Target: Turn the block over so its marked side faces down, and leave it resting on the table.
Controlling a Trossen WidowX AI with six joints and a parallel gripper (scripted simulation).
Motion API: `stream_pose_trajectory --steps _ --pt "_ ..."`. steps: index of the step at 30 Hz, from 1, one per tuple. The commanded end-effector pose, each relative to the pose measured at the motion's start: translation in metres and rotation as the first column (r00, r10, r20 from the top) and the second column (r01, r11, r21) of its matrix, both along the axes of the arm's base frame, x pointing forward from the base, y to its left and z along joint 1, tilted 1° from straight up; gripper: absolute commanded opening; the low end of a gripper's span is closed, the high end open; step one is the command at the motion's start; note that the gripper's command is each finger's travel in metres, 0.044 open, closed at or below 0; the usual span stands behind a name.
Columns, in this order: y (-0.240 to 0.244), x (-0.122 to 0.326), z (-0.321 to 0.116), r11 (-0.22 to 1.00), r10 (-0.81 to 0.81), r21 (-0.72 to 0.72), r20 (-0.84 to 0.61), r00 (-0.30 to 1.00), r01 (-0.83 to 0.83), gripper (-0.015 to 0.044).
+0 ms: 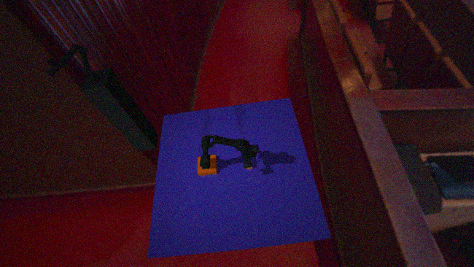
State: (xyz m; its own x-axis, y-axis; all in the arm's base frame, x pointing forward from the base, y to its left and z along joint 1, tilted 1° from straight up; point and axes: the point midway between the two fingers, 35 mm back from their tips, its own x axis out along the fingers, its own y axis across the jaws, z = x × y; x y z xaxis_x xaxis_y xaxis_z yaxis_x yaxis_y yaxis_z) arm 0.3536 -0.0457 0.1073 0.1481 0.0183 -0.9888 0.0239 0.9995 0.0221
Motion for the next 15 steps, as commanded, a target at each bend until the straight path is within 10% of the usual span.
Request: stream_pose_trajectory --steps 1,15 --pt "0.0 0.002 0.004 1.0 0.003 -0.003 -0.106 0.994 -0.004 0.044" --pt "0.003 0.003 -0.031 1.0 0.004 -0.003 -0.111 0.994 -0.004 0.044"
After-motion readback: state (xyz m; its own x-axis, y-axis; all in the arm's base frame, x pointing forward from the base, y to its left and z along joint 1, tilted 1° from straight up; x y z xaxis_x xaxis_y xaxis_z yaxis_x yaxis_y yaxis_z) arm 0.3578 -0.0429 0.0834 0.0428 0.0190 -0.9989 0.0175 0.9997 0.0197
